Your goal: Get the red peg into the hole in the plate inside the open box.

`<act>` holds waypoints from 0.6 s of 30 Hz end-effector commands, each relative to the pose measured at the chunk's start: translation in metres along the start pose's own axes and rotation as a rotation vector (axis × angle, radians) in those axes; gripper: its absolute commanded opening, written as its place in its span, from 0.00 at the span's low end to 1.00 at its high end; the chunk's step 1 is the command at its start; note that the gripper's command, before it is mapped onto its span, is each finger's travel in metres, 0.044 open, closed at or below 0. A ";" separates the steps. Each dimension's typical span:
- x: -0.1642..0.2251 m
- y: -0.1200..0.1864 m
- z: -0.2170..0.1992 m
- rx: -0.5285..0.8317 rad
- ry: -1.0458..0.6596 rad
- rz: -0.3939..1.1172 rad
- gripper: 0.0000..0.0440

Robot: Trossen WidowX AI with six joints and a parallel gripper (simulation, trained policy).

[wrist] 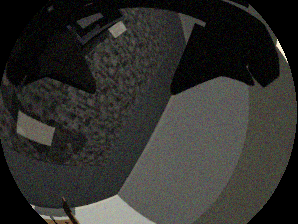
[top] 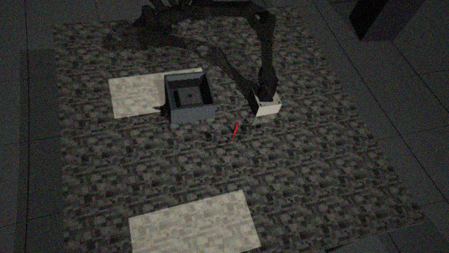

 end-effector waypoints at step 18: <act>0.200 0.062 0.102 0.323 0.085 0.553 1.00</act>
Point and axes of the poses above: the point midway between the two fingers, 35 mm back from their tips, its own y axis back along the fingers, its own z axis across the jaws, x = y × z, the point moved 7 cm from there along y, back along the fingers, and after that the axes turned 13 degrees about y, right-handed, at the moved point
